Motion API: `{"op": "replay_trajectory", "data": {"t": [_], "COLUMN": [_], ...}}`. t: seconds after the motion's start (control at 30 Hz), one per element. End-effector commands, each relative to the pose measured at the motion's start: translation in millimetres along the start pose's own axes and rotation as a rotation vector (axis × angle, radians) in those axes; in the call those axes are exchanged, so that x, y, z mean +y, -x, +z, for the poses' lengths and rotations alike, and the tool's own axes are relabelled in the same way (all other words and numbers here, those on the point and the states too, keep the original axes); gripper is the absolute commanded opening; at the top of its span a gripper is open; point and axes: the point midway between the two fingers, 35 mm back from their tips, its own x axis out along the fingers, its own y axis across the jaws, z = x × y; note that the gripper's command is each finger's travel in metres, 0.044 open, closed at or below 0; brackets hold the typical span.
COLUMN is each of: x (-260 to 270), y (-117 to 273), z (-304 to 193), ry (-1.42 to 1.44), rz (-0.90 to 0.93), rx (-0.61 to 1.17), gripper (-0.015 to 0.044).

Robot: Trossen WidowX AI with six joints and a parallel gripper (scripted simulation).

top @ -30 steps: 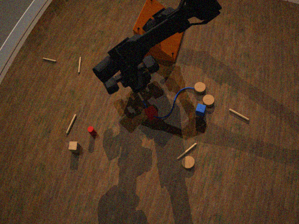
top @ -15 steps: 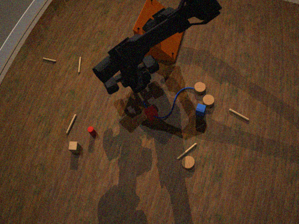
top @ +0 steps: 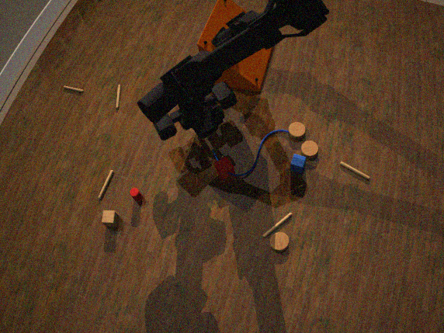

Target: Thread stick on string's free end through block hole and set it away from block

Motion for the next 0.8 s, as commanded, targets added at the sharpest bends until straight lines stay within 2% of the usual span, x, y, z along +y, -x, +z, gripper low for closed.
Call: {"op": "replay_trajectory", "data": {"t": [0.0, 0.53, 0.77], "x": [-0.4, -0.4, -0.7], "y": [-2.6, -2.6, 2.4], "z": [-2.4, -2.4, 0.2], "ry": [0.004, 0.004, 0.000], "rz": [-0.002, -0.002, -0.001], "rx": [0.017, 0.017, 0.000], "gripper": [0.0000, 0.0000, 0.0184]}}
